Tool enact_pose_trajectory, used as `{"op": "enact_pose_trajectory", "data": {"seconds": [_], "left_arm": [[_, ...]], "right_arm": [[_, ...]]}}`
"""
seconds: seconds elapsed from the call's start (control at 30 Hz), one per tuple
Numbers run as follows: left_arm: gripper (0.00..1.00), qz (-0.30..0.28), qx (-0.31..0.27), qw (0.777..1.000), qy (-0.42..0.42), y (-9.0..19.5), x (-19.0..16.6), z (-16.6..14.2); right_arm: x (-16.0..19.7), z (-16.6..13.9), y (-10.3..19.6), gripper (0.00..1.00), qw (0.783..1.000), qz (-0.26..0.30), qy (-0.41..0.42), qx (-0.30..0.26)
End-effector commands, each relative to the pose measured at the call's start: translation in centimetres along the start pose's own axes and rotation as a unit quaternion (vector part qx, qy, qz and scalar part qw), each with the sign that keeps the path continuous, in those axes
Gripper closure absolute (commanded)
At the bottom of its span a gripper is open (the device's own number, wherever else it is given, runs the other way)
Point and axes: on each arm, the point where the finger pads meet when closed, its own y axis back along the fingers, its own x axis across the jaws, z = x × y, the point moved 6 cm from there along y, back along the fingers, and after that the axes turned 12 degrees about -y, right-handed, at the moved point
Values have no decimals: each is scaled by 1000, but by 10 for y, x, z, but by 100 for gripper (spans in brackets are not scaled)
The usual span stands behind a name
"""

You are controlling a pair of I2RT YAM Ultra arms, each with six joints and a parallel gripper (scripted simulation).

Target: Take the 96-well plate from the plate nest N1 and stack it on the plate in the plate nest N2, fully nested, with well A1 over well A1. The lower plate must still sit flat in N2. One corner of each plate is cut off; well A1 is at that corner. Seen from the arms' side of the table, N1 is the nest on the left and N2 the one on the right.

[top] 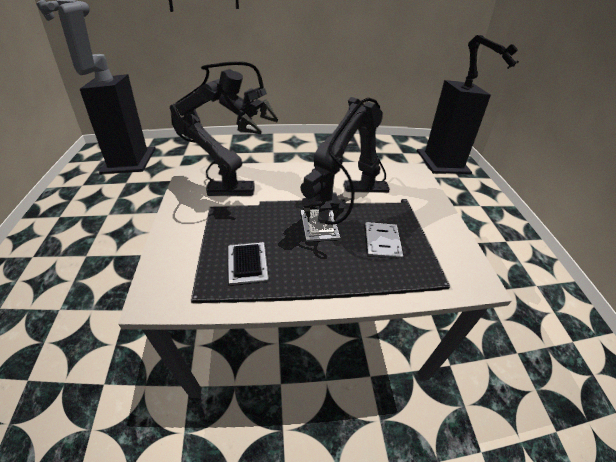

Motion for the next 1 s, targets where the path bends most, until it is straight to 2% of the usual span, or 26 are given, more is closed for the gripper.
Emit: {"op": "enact_pose_trajectory", "data": {"seconds": [0.0, 0.27, 0.43, 0.5, 0.77, 0.83, 0.97], "left_arm": [[0, -12, -22, 1000, 0, 30, -2, 5], [0, -9, -18, 1000, 0, 36, -8, 4], [0, -13, -21, 1000, 0, 86, -10, 2], [0, -5, -10, 1000, 0, 95, -10, 3], [0, 2, 0, 1000, 2, 97, -5, 3], [0, 9, -13, 1000, -4, 98, -2, 6], [0, 30, -88, 996, -13, 113, 13, 16]], "right_arm": [[0, 2, 5, 0, 1000, -3, 1, -1], [0, 2, 5, 0, 1000, -3, 1, -1], [0, 2, 5, 0, 1000, -3, 1, -1], [0, 2, 5, 0, 1000, -3, 1, -1], [0, 2, 5, 0, 1000, -3, 1, -1], [0, 5, 4, 0, 1000, -1, 1, -9], [4, 21, -19, 0, 1000, 4, 2, -26]]}}
